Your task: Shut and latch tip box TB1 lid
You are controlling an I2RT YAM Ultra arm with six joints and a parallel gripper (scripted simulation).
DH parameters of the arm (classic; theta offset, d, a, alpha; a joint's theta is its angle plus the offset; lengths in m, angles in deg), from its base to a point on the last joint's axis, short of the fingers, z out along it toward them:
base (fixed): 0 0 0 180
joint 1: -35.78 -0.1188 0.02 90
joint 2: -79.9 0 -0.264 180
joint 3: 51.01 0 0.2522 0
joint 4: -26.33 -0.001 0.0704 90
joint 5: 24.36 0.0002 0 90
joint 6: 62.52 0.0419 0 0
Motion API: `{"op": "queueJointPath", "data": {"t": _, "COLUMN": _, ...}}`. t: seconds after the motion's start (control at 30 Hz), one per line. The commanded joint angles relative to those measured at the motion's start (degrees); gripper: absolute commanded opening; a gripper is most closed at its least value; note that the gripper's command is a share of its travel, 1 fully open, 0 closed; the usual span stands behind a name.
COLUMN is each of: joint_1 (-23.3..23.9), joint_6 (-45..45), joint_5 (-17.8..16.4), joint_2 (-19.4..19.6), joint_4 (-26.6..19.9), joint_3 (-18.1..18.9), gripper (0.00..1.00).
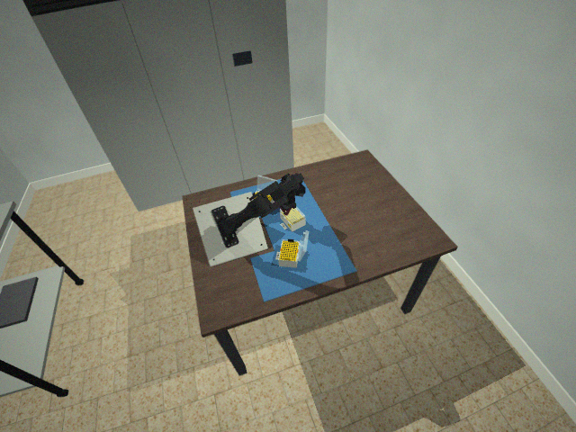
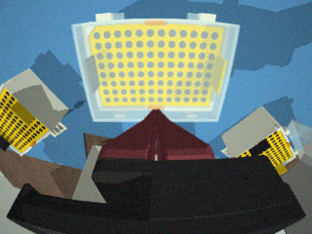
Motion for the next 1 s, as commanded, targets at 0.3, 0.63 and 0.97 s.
{"op": "queueJointPath", "data": {"t": 0.3, "joint_1": 0.04, "joint_6": -0.61, "joint_5": 0.21, "joint_2": -0.1, "joint_4": 1.36, "joint_3": -0.23, "gripper": 0.0}}
{"op": "queueJointPath", "data": {"t": 0.63, "joint_1": 0.35, "joint_6": -1.01, "joint_5": 0.3, "joint_2": 0.03, "joint_4": 2.08, "joint_3": -0.55, "gripper": 0.0}}
{"op": "queueJointPath", "data": {"t": 0.97, "joint_1": 0.73, "joint_6": -1.52, "joint_5": 0.4, "joint_2": 0.2, "joint_4": 2.98, "joint_3": -0.95, "gripper": 0.0}}
